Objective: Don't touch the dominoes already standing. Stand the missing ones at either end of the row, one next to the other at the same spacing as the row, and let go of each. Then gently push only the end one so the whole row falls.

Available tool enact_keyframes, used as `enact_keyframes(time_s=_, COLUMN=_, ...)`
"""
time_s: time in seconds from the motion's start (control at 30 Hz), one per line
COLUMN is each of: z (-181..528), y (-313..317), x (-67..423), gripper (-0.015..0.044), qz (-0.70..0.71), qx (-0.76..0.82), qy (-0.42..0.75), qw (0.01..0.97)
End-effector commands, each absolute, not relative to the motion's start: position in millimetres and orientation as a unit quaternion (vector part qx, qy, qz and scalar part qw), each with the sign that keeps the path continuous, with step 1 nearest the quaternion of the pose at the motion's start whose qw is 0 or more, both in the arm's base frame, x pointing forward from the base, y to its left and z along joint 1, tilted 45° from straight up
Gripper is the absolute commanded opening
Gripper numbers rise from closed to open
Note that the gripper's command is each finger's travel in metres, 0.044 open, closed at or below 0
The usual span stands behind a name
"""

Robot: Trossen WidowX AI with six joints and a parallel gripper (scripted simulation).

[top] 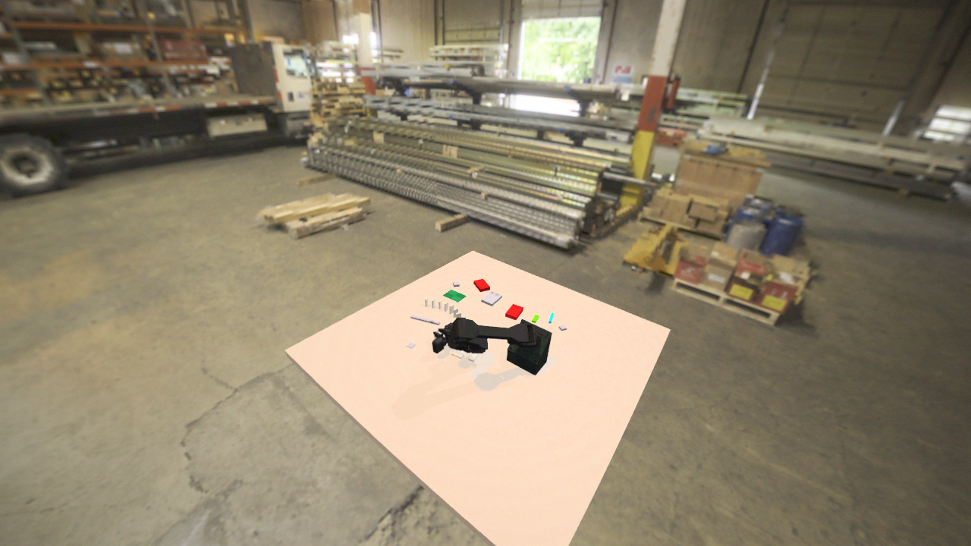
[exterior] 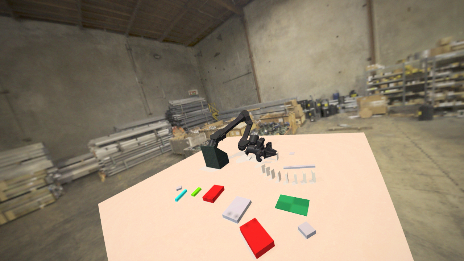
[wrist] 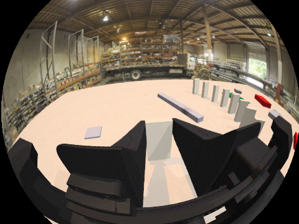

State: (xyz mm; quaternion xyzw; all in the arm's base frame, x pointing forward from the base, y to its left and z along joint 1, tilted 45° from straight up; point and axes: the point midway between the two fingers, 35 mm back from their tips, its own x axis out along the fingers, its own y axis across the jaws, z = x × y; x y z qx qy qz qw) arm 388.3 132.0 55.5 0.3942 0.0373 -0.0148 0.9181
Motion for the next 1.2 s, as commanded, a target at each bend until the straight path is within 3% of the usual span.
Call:
enact_keyframes(time_s=0.0, z=56, y=132, x=389, gripper=0.0160, qz=-0.016, qx=0.398, qy=0.034, qw=0.917)
enact_keyframes(time_s=0.37, z=56, y=132, x=389, gripper=0.0440, qz=-0.016, qx=0.398, qy=0.034, qw=0.917)
enact_keyframes(time_s=0.87, z=91, y=97, x=387, gripper=0.0440, qz=-0.015, qx=0.392, qy=0.037, qw=0.919)
enact_keyframes(time_s=1.17, z=76, y=80, x=453, gripper=0.0440, qz=-0.010, qx=0.251, qy=0.193, qw=0.948)
